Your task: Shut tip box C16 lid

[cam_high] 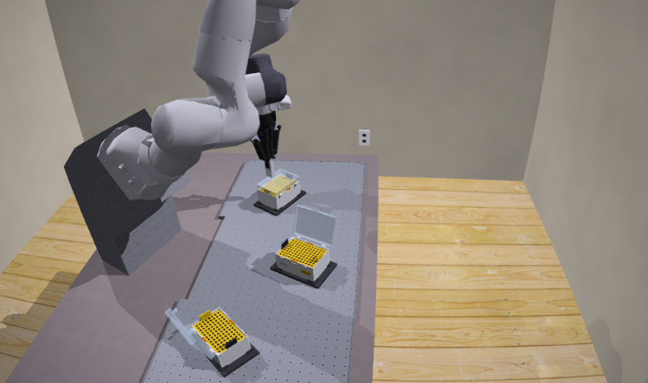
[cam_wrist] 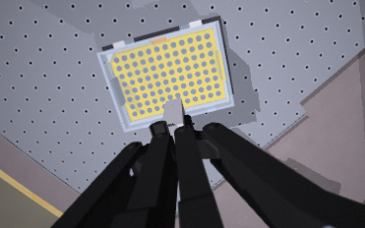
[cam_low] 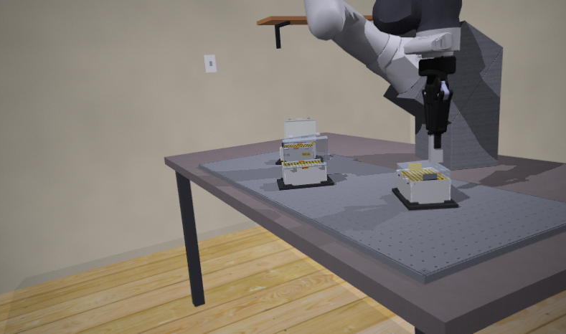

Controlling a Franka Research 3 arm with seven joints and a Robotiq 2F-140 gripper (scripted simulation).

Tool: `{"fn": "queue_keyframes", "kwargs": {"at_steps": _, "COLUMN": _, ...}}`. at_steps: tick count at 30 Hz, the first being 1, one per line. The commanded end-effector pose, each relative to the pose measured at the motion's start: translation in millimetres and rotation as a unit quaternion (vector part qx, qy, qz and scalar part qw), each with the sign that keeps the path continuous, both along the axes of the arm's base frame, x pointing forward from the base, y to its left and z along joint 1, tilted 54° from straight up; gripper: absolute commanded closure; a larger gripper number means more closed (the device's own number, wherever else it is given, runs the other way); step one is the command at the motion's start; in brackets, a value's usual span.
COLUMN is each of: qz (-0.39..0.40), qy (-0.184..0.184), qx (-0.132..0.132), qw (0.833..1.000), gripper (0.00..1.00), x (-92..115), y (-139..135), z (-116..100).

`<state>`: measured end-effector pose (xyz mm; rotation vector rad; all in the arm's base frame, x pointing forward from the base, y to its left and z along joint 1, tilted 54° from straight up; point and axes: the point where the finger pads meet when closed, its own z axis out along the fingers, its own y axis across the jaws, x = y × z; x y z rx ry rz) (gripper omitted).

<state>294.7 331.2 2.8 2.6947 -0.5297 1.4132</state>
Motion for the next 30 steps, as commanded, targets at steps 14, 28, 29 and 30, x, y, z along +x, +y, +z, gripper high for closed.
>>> {"fn": "queue_keyframes", "kwargs": {"at_steps": 14, "qz": 0.000, "qy": 0.000, "qx": 0.003, "qw": 1.000, "gripper": 1.00, "x": 2.4, "y": 0.7, "z": -3.0}}
{"fn": "queue_keyframes", "kwargs": {"at_steps": 28, "qz": 0.000, "qy": 0.000, "qx": 0.003, "qw": 1.000, "gripper": 1.00, "x": 5.8, "y": -0.2, "z": -5.6}}
{"fn": "queue_keyframes", "kwargs": {"at_steps": 29, "qz": 0.000, "qy": 0.000, "qx": 0.003, "qw": 1.000, "gripper": 1.00, "x": 5.8, "y": -0.2, "z": -5.6}}
{"fn": "queue_keyframes", "kwargs": {"at_steps": 30, "qz": 0.000, "qy": 0.000, "qx": 0.003, "qw": 1.000, "gripper": 1.00, "x": 6.0, "y": -0.2, "z": -5.8}}
